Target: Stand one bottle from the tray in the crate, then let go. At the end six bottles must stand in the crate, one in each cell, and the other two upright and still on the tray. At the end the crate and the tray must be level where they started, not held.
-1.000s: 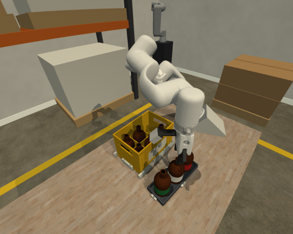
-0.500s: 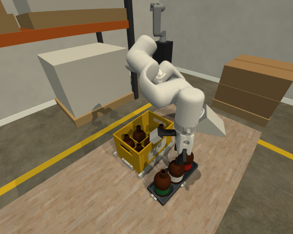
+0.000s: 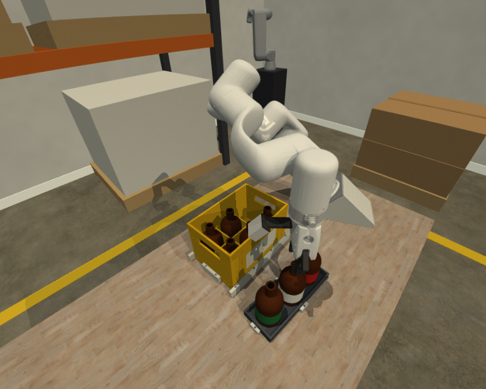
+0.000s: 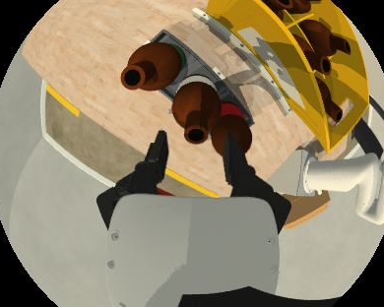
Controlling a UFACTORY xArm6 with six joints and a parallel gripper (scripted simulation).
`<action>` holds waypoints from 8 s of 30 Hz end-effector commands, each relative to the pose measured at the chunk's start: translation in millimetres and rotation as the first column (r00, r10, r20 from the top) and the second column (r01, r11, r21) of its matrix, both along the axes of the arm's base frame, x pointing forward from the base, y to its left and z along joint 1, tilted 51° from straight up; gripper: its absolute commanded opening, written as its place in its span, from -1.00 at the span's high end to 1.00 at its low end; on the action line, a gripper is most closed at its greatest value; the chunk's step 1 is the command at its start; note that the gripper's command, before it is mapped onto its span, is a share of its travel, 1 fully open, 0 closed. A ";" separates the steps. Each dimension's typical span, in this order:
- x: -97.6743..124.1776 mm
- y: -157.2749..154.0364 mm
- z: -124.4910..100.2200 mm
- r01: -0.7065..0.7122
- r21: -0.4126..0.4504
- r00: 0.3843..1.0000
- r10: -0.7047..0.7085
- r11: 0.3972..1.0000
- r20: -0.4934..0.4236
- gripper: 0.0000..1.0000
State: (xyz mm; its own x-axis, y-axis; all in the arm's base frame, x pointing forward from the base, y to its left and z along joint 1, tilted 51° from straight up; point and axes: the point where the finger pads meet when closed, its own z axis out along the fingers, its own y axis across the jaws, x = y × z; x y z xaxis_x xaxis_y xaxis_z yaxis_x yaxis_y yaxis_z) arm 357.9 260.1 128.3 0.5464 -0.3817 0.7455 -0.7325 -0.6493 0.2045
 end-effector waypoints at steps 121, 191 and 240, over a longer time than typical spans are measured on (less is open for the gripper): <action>10.3 -15.1 -14.3 -0.002 0.003 1.000 0.002 1.000 0.002 1.00; -2.7 5.8 8.6 -0.002 0.003 1.000 0.002 1.000 0.002 1.00; -17.9 30.2 32.3 -0.002 0.003 1.000 0.002 1.000 0.002 1.00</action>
